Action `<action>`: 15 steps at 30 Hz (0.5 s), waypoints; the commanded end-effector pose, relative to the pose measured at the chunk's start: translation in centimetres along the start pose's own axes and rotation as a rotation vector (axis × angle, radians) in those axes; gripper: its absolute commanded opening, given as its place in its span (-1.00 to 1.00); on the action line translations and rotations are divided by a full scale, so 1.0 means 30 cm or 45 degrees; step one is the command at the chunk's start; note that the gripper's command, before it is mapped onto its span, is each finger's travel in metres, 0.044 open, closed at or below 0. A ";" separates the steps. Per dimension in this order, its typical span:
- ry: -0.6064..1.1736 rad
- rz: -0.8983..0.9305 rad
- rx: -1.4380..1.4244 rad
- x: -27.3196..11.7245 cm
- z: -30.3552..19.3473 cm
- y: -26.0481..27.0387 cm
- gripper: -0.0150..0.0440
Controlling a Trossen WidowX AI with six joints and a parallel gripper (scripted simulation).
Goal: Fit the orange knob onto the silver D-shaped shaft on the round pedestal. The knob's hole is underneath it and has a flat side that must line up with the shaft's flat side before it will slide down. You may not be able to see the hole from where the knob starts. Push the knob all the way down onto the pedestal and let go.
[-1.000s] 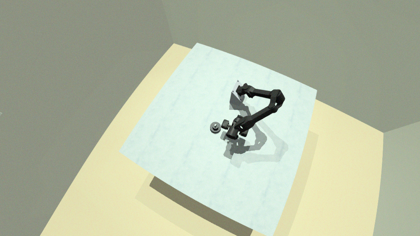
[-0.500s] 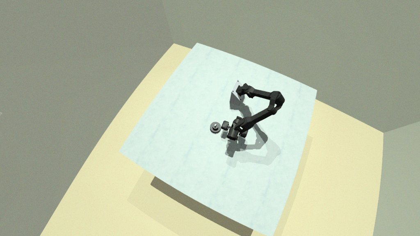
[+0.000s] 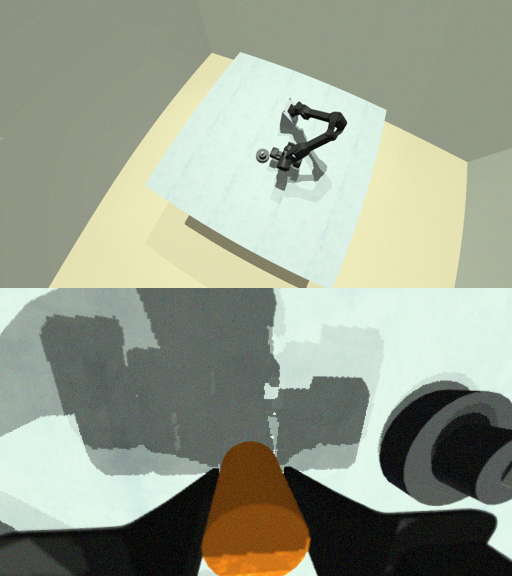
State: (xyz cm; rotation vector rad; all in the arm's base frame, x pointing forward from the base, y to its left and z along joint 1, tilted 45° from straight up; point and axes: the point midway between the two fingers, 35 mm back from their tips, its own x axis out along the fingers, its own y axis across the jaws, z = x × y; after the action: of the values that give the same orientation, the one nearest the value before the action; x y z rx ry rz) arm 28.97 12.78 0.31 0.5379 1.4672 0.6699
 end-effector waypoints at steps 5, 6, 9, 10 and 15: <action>0.001 0.006 0.007 0.002 -0.001 0.002 0.02; 0.001 0.006 0.007 0.002 -0.001 0.002 -0.07; 0.001 0.003 0.007 -0.012 0.003 0.000 -0.34; 0.000 0.002 0.007 -0.021 0.005 -0.001 -0.43; 0.000 -0.005 0.008 -0.069 0.016 -0.007 -0.49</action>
State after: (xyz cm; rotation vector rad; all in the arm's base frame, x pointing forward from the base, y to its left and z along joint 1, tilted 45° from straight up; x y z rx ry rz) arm 28.98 11.92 1.01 0.5480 1.4840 0.6642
